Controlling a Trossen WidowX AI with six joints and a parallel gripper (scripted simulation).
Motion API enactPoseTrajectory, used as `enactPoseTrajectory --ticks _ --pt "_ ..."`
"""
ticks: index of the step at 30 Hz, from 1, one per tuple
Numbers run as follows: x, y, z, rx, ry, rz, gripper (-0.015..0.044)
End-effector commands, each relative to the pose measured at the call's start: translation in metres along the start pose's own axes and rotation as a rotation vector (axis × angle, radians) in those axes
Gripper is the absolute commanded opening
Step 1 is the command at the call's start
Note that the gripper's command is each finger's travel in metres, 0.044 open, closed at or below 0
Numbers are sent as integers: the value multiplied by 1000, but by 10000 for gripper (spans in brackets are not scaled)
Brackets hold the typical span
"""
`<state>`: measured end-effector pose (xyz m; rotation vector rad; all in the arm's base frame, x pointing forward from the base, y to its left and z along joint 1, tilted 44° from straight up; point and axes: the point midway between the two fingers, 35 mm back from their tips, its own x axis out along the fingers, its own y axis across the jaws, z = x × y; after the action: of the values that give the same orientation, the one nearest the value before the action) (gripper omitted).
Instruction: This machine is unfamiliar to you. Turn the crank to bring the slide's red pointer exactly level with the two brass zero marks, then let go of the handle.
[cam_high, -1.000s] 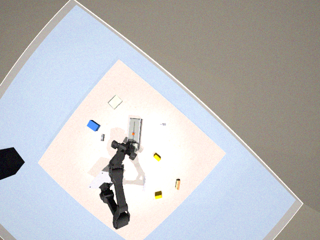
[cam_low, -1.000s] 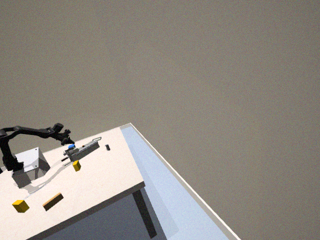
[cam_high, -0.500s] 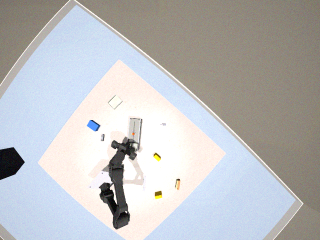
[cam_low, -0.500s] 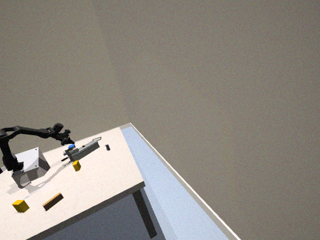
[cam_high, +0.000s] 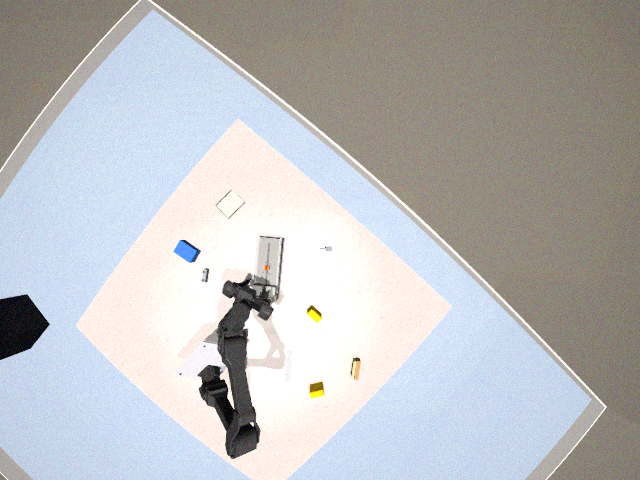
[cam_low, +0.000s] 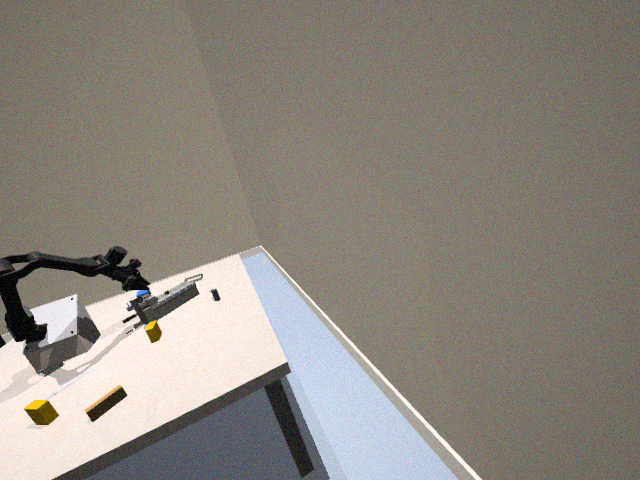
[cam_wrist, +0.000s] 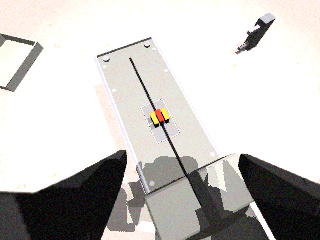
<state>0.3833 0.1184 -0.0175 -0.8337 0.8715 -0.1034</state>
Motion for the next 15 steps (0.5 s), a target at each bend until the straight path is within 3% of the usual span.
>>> enactPoseTrajectory --ticks 1,15 --pt "0 0 0 0 0 -1 440" --pt "0 0 0 0 0 -1 72"
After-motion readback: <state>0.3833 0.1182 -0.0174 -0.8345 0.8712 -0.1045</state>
